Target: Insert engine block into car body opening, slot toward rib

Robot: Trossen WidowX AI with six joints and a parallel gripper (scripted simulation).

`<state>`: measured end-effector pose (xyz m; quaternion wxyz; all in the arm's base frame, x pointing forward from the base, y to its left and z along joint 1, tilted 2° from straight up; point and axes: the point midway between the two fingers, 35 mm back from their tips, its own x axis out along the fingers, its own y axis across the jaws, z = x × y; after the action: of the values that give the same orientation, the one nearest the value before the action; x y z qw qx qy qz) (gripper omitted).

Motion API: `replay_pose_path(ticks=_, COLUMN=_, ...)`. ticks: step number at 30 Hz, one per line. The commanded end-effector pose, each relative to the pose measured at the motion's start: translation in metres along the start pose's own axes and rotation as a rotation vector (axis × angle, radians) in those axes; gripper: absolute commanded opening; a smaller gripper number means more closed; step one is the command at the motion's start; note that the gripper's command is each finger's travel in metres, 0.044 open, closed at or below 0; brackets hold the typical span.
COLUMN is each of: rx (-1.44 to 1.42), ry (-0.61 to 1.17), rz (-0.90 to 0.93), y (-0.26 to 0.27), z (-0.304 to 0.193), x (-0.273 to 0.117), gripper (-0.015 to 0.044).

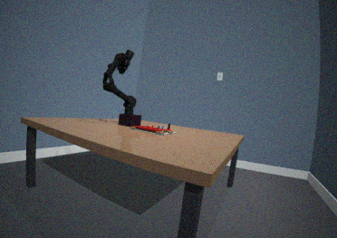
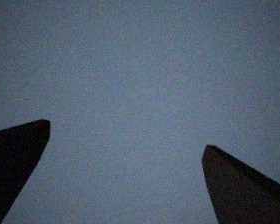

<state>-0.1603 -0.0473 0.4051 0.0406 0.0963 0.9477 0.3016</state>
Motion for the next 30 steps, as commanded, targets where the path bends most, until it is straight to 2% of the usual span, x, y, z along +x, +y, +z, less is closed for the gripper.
replay_pose_path(ticks=1, rx=0.0, ry=0.0, rz=0.0, y=0.0, z=0.0, x=0.0, gripper=0.0426)
replay_pose_path(ticks=6, rx=-0.001, ry=-0.047, rz=0.037, y=0.015, z=0.011, x=0.002, gripper=0.044)
replay_pose_path(ticks=16, rx=0.019, ry=-0.307, rz=0.208, y=0.091, z=0.079, x=-0.006, gripper=0.044)
replay_pose_path(ticks=30, rx=0.112, ry=-0.737, rz=0.375, y=0.172, z=0.198, x=-0.072, gripper=0.044)
